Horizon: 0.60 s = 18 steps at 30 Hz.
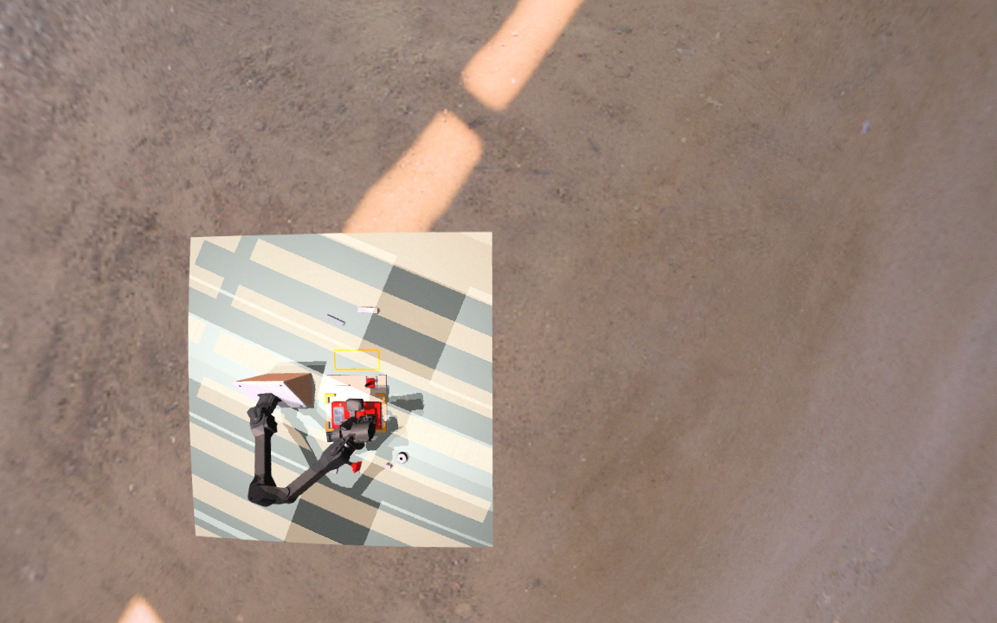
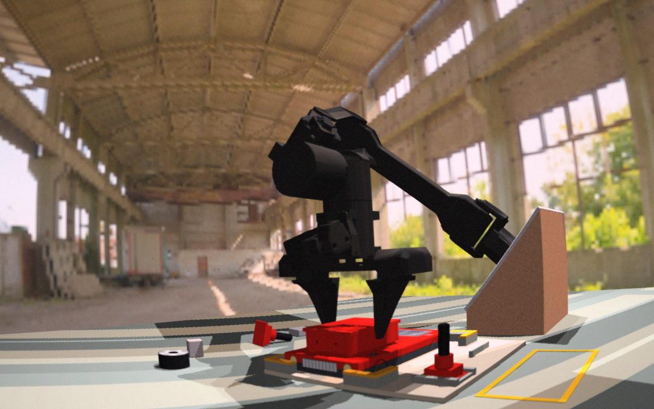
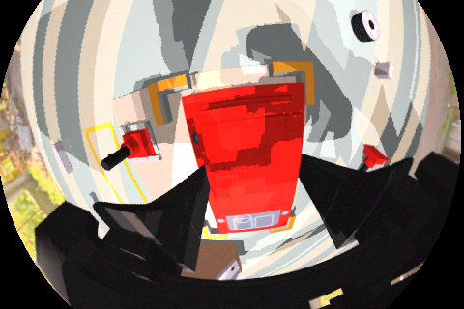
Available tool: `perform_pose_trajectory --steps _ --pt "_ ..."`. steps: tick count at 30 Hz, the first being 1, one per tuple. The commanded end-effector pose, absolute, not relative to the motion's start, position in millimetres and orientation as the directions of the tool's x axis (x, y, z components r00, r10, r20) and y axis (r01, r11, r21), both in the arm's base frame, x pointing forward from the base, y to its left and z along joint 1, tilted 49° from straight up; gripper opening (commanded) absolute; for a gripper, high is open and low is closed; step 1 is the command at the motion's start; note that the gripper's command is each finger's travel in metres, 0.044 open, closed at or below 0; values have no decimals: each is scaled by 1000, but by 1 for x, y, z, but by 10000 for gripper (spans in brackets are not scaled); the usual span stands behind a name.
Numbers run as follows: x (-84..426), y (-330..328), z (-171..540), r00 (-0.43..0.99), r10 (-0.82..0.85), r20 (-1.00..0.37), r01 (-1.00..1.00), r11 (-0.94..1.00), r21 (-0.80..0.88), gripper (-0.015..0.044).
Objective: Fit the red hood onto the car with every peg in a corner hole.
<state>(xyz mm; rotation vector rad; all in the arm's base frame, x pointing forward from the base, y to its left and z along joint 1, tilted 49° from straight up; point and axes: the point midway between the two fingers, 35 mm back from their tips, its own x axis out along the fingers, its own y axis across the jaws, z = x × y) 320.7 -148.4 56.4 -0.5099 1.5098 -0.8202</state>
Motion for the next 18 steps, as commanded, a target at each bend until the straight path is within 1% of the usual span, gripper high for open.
perform_pose_trajectory --steps 1,6,10,18 --pt "321 -148 56 -121 -739 -663 154 646 -748 315" --pt "321 -148 56 -121 -739 -663 154 646 -748 440" --pt "322 -144 60 -121 -738 -664 154 647 -747 440" --pt "329 -95 103 -120 -740 -662 154 645 -748 440"
